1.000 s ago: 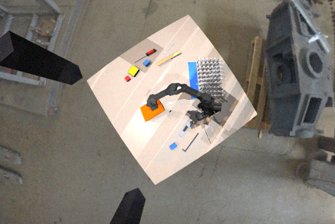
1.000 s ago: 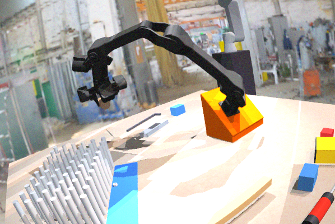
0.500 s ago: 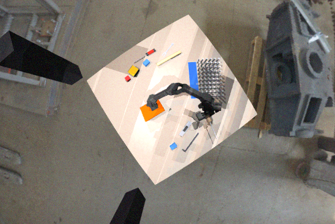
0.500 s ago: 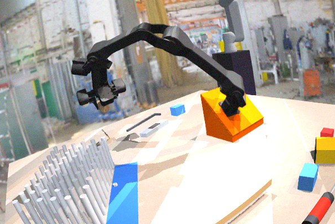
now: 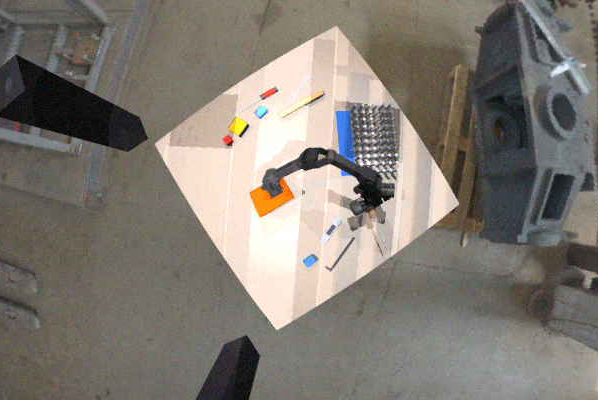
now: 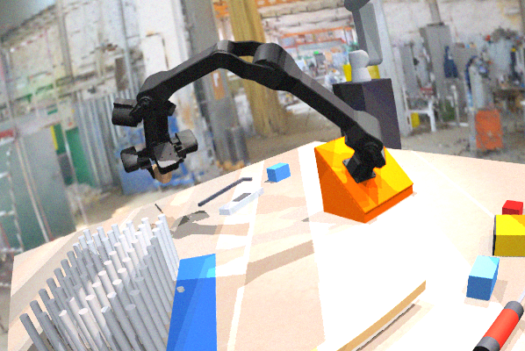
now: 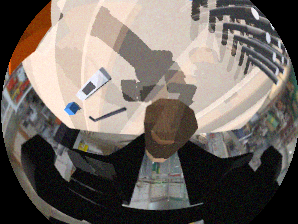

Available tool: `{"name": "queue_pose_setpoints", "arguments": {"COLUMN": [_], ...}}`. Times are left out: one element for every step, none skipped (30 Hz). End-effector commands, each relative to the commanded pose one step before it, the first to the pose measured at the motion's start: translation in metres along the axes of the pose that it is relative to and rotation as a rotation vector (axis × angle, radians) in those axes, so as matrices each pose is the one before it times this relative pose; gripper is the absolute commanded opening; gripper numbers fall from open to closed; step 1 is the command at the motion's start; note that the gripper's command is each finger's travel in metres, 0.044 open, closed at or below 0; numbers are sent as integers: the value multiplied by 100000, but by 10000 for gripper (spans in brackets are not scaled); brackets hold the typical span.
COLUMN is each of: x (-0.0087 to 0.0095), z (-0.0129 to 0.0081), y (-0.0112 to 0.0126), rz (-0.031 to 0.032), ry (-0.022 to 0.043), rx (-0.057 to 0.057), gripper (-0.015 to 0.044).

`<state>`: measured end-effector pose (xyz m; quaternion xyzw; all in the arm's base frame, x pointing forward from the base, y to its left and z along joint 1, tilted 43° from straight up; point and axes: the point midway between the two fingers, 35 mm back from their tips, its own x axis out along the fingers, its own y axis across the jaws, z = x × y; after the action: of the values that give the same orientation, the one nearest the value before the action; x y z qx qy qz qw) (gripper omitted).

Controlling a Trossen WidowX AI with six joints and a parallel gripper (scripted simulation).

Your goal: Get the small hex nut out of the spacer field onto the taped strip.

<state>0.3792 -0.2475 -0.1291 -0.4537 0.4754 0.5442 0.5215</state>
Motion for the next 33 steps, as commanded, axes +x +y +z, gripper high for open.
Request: {"name": "queue_pose_setpoints", "arguments": {"x": [600, 98, 98, 97, 97, 97, 97, 97, 97, 97, 97, 97, 97, 97, 96, 96, 96, 96, 96, 96, 96, 96, 96, 95, 95, 95, 95, 95, 95, 95, 95, 95, 94], "z": [368, 61, 61, 61, 61, 61, 62, 62, 62, 62, 62, 62, 62, 62, 63, 63, 63, 63, 63, 63, 63, 63, 63, 64, 64, 64, 64, 64, 64, 64, 64, 64, 64], "y": [20, -14, -14, -13, -13, -13, -12, -12, -12, -11, -11, -11, -10, -10, -10, -9, -9, -8, -8, -8, -7, -7, -7, -6, -6, -6, -5, -5, -5, -4, -4, -4, -3], "rz": [488, -3, -3, -3, -3, -3, -3, -3, -3, -3, -3, -3, -2, -2, -2, -2, -2, -2, -2, -2, -2, -2, -2, -2, -2, -2, -2, -2, -2, -2, -2, -2, -2], "ry": [-1, -2, -2, -2, -2, -2, -2, -2, -2, -3, -3, -3, -3, -3, -3, -3, -3, -3, -3, -3, -3, -3, -3, -3, -3, -3, -3, -3, -3, -4, -4, -4, -4], "rx": [407, 0, 0, 0, 0, 0, 0, 0, 0, 0, 0, 0, 0, 0, 0, 0, 0, 0, 0, 0, 0, 0, 0, 0, 0, 0, 0, 0, 0, 0, 0, 0, 0], "gripper": [0, 0, 0, 0, 0, 0, 0, 0, 0, 0, 0, 0, 0, 0, 0, 0, 0, 0, 0, 0, 0, 0, 0, 0, 0, 0, 0, 0, 0, 0, 0, 0, 0]}}
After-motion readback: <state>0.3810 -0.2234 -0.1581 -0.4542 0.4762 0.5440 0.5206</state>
